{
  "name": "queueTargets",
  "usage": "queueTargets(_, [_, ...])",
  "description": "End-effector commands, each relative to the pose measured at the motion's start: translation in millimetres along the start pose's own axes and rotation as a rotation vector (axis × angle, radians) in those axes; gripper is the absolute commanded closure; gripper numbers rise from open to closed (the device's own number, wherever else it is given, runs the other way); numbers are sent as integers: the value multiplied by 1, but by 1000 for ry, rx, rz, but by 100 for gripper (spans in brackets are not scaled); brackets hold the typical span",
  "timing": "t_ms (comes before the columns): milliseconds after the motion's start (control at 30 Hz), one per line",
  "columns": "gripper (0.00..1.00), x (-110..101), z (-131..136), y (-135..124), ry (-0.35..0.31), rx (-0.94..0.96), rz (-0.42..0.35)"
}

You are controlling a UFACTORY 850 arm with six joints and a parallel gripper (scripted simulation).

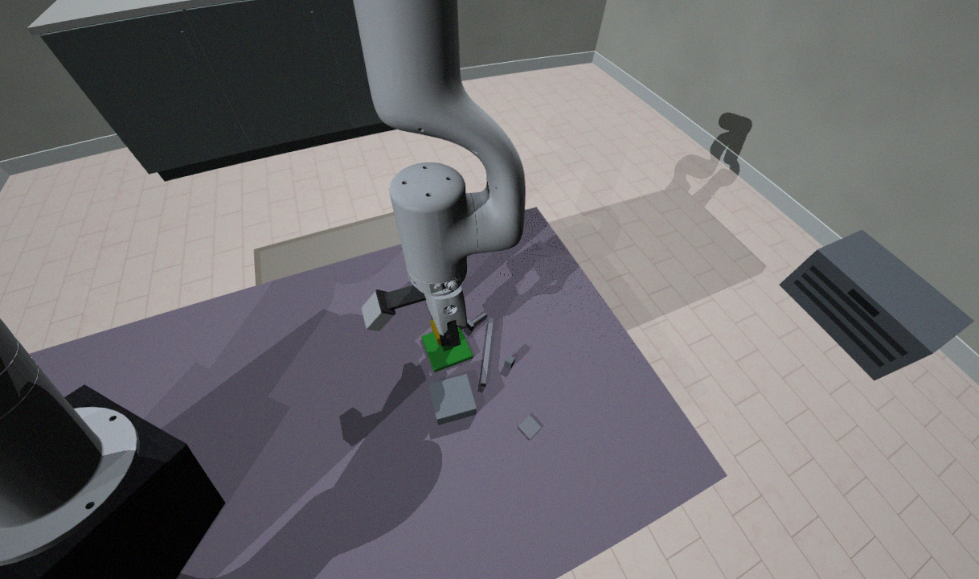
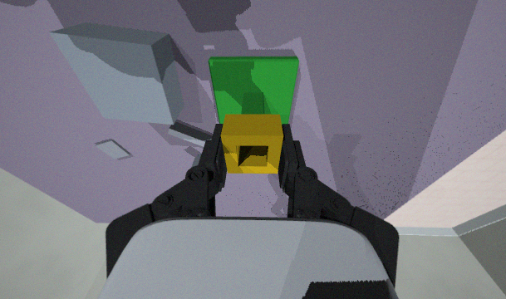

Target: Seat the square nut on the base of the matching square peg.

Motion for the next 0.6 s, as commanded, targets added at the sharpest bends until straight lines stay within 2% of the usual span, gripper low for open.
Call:
queueTargets(0, [100,0,0,-1,0,0,-1])
queueTargets(567, [100,6,0,-1,0,0,-1])
Point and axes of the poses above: the point where the finger pads meet when closed, its own x axis out along the fingers, its own z axis across the jaws, y = z × x, the point moved 1 cm from there along -x, back along the fingers, and after that the axes turned 8 degrees about x, right-handed, at the moved point
